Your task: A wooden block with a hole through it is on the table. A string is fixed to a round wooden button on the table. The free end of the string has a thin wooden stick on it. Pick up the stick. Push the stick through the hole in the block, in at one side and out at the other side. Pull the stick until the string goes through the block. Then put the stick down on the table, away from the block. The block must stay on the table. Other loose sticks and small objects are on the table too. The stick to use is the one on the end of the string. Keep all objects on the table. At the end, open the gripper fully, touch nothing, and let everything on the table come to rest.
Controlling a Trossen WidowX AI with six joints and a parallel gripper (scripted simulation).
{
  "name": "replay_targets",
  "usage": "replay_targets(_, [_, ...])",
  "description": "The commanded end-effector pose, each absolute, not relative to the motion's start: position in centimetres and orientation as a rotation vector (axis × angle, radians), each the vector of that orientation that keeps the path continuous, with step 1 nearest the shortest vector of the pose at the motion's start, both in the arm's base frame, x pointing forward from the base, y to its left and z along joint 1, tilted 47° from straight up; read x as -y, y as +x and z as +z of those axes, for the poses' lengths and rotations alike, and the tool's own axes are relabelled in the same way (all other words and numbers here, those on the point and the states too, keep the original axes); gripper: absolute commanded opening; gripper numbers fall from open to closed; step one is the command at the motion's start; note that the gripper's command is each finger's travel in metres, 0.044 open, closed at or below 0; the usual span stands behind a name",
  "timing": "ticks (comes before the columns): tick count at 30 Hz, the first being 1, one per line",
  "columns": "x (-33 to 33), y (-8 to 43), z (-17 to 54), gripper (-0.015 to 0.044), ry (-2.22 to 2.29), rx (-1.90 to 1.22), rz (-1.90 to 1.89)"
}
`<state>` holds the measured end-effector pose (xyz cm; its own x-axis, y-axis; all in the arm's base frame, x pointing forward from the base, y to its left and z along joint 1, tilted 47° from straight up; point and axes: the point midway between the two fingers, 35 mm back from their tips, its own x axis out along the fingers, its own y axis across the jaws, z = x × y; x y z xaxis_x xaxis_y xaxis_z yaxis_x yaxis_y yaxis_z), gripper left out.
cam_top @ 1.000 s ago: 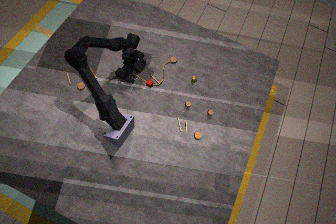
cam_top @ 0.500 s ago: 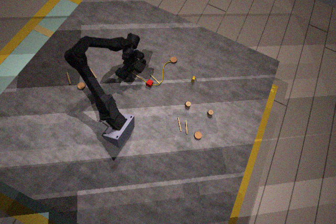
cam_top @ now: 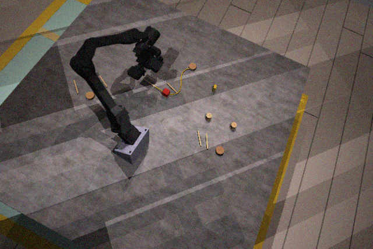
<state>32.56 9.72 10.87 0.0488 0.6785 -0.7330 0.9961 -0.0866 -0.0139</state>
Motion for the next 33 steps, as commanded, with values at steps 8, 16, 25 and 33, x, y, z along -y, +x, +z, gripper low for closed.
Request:
replay_targets(8, [-9.0,32.5,11.5,0.042,1.818,-1.679,-0.808])
replay_targets(16, [-7.9,32.5,12.4,0.044,1.823,-1.676,-0.813])
replay_targets(25, [-7.8,32.6,12.5,0.044,1.827,-1.672,-0.814])
replay_targets(33, [-7.8,32.6,12.5,0.044,1.827,-1.672,-0.814])
